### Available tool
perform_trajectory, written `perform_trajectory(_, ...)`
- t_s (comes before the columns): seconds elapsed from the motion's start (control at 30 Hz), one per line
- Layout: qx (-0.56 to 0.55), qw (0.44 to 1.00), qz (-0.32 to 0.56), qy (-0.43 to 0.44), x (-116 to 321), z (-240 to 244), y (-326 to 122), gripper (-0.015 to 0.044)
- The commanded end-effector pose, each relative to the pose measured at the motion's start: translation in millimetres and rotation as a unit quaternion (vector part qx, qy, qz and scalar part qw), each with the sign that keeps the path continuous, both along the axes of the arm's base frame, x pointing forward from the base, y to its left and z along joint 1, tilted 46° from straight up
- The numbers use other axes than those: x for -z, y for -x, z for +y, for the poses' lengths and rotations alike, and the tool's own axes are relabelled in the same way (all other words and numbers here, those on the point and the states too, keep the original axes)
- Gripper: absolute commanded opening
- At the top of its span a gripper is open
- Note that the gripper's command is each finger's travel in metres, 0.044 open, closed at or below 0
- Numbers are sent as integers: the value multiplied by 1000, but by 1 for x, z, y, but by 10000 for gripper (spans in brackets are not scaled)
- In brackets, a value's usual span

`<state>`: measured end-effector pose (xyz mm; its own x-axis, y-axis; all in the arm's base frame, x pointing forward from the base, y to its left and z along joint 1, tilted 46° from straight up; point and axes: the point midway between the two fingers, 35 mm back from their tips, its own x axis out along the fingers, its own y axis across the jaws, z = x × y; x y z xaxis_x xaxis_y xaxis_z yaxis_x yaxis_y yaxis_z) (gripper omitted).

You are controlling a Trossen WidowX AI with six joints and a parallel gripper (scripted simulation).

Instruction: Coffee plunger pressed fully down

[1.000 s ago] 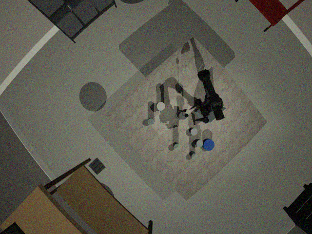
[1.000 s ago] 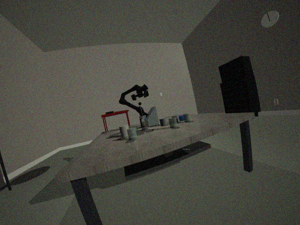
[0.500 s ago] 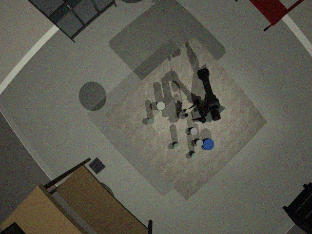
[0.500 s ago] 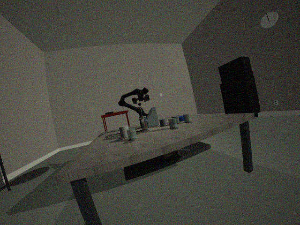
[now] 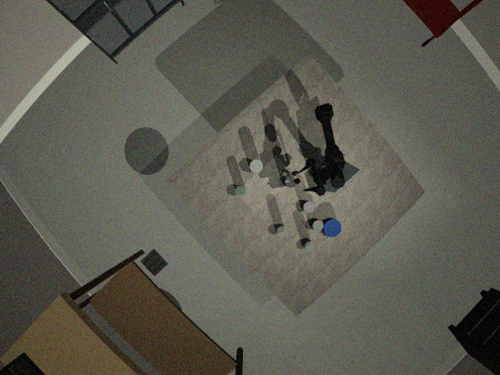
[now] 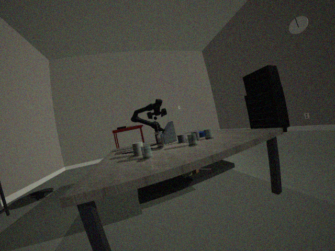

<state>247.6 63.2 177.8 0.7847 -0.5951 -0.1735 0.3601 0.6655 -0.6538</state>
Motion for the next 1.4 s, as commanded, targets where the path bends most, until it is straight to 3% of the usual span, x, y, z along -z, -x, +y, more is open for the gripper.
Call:
perform_trajectory(0.0, -1, 1000, 3, 0, 1, -4, -4, 440)
perform_trajectory(0.53, -11, 1000, -11, 19, -9, -13, -13, 440)
perform_trajectory(0.93, -11, 1000, -11, 19, -9, -13, -13, 125)
perform_trajectory(1.37, -11, 1000, -11, 19, -7, -13, -14, 120)
